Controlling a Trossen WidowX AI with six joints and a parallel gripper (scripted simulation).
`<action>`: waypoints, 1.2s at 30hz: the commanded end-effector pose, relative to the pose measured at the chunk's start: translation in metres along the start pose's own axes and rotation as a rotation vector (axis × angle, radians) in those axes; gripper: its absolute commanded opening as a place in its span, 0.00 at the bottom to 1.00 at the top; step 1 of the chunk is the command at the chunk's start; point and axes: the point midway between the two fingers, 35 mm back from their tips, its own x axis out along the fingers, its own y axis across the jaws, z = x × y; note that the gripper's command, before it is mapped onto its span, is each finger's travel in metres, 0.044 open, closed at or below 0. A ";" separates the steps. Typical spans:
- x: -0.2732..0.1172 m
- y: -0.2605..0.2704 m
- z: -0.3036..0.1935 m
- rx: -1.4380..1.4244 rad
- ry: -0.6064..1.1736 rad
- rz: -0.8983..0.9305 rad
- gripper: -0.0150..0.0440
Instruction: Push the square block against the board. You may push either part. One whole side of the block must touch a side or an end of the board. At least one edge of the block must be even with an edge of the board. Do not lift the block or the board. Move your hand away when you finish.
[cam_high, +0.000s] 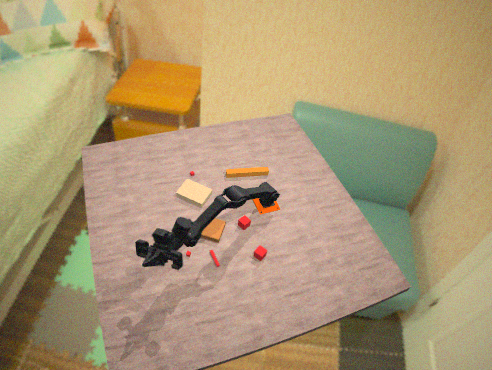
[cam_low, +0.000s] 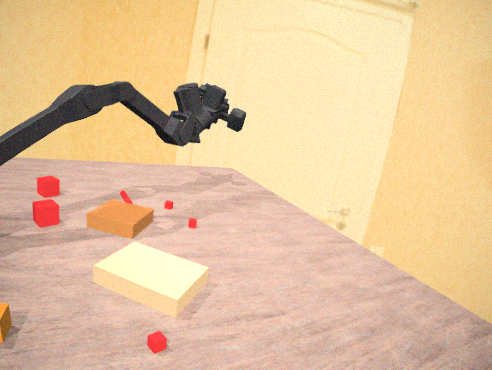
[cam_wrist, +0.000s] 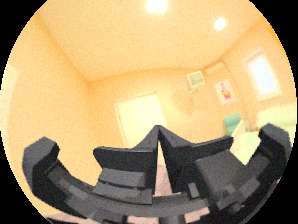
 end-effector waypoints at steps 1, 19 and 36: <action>-0.005 -0.035 0.001 -0.010 0.065 -0.088 0.25; -0.091 -0.204 -0.003 0.040 0.451 -0.568 0.25; -0.241 -0.297 0.018 0.194 0.792 -1.015 0.25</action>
